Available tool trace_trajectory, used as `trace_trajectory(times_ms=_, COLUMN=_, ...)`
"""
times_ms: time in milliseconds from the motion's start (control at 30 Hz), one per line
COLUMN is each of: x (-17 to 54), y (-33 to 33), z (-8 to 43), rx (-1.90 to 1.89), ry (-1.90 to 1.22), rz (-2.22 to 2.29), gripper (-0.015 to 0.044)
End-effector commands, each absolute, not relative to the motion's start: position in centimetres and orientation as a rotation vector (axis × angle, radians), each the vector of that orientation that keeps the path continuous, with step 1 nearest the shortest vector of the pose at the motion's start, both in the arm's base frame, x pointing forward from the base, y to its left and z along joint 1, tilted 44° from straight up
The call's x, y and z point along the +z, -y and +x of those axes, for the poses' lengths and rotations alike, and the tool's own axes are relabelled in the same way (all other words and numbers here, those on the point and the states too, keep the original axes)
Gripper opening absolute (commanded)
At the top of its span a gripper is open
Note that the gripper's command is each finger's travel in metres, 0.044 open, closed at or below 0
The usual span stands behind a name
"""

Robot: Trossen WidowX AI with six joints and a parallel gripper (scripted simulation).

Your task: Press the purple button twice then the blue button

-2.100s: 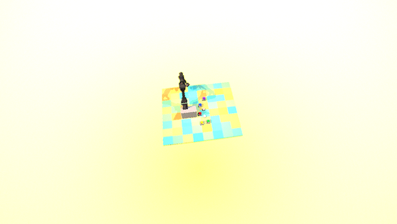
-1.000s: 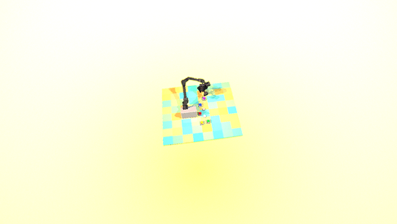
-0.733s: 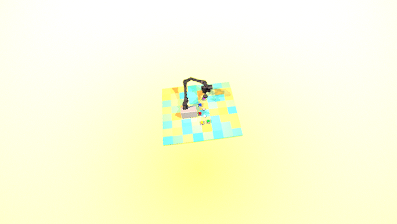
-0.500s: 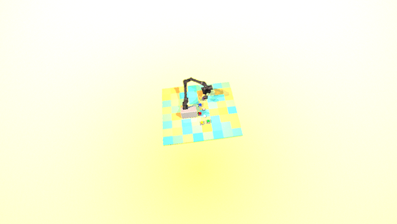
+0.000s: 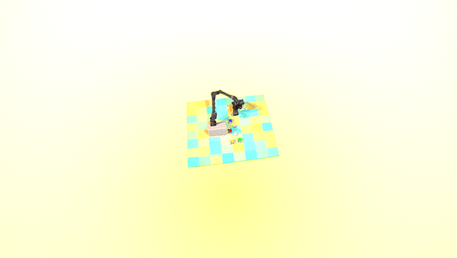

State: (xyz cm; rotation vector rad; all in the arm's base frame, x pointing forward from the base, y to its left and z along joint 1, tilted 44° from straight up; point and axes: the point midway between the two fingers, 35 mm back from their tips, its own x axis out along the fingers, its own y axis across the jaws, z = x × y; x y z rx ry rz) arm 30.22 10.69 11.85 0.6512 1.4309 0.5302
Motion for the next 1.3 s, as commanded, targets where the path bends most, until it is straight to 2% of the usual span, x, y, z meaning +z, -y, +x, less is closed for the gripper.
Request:
trace_trajectory(times_ms=0, x=11.9, y=-10.7, z=30.2, rx=0.530, ry=-1.431, rz=0.655, gripper=0.0020)
trace_trajectory(times_ms=1267, x=9.4, y=-13.1, z=30.5, rx=0.531, ry=-1.430, rz=0.656, gripper=0.0020)
